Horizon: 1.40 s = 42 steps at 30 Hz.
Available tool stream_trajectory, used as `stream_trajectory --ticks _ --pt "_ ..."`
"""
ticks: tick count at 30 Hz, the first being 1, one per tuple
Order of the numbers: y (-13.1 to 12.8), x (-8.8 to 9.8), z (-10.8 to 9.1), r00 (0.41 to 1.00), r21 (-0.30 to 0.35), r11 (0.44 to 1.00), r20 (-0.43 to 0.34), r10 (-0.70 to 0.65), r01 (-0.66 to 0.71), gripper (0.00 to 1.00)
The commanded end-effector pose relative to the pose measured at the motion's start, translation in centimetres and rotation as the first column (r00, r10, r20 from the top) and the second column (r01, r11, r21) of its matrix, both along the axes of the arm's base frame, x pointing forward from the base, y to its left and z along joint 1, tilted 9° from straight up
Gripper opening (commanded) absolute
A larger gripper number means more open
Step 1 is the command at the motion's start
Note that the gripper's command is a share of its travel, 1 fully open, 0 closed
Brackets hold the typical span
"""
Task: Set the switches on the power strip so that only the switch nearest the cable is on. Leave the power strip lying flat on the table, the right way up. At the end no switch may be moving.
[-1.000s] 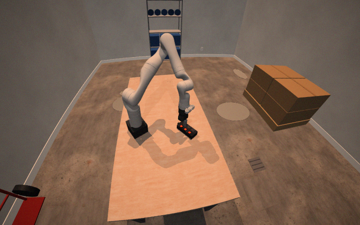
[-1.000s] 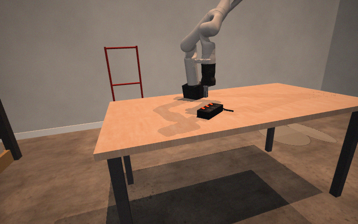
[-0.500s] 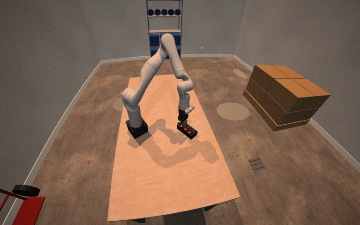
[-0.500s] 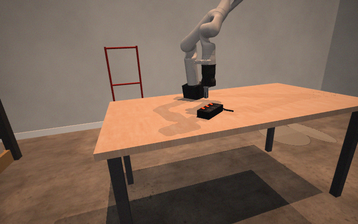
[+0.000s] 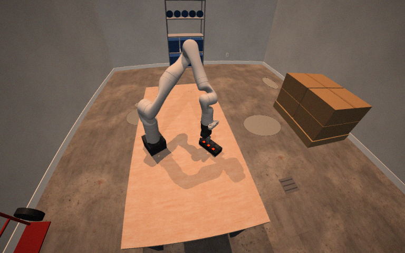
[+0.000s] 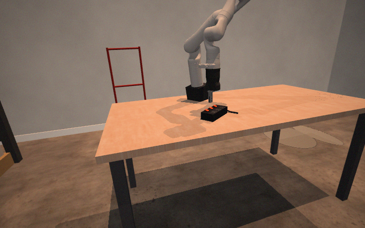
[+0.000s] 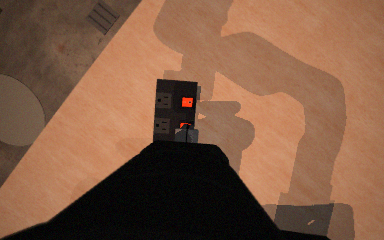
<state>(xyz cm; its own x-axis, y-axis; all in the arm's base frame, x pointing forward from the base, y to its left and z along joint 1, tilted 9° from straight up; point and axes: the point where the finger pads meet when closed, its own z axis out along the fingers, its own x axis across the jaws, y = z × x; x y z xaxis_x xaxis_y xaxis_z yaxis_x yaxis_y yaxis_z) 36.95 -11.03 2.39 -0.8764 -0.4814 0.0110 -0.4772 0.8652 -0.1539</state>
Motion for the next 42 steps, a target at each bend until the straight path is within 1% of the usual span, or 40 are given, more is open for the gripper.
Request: stream_trajectory --ticks 1,14,26,42 --pt "-0.2 0.0 -0.3 1.0 -0.002 1.0 -0.001 -0.003 0.003 0.0" --pt "-0.4 0.1 -1.8 1.0 -0.002 1.0 -0.001 -0.003 0.003 0.0" --pt "-0.5 0.2 -2.3 1.0 -0.002 1.0 -0.001 -0.003 0.003 0.0" --pt "-0.5 0.2 -2.4 1.0 -0.002 1.0 -0.001 -0.003 0.003 0.0"
